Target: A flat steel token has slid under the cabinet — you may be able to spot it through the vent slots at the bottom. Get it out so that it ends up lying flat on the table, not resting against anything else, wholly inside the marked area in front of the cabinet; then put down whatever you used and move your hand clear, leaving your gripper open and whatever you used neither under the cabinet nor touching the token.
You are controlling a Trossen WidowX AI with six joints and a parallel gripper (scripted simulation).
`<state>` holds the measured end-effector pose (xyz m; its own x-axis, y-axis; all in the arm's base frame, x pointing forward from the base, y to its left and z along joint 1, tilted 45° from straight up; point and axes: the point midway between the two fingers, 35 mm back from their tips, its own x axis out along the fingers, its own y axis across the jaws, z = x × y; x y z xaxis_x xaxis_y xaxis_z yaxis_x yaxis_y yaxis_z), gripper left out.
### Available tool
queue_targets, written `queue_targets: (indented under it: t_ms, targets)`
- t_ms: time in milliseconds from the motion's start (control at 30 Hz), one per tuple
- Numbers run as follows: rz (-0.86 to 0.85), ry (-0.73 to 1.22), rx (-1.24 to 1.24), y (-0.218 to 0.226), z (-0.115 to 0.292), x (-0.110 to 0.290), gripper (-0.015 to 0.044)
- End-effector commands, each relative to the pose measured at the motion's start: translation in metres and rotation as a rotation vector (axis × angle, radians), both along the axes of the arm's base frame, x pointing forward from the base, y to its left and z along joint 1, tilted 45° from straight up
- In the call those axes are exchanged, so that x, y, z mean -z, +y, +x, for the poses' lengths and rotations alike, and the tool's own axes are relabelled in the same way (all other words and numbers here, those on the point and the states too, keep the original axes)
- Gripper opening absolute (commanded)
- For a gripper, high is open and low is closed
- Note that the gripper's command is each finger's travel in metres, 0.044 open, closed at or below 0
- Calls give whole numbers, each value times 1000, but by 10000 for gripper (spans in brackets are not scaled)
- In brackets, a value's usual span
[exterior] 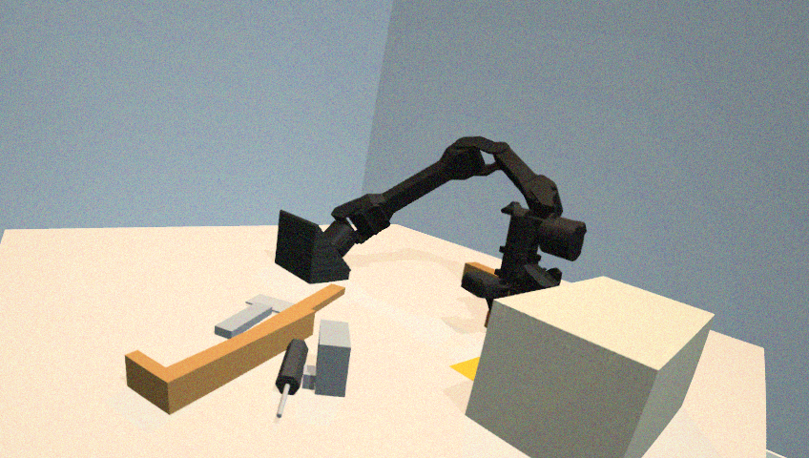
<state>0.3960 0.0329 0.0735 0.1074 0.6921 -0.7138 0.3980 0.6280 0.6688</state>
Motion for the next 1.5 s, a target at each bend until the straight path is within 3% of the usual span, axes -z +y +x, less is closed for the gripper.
queue_targets:
  t_ms: [0, 733, 1467]
  targets:
    - [-1, -3, -1, -1, 3, 0, 0]
    - [-1, -4, -1, -9, 21, 5, 0]
    - [-2, -3, -1, -28, 10, 29, 0]
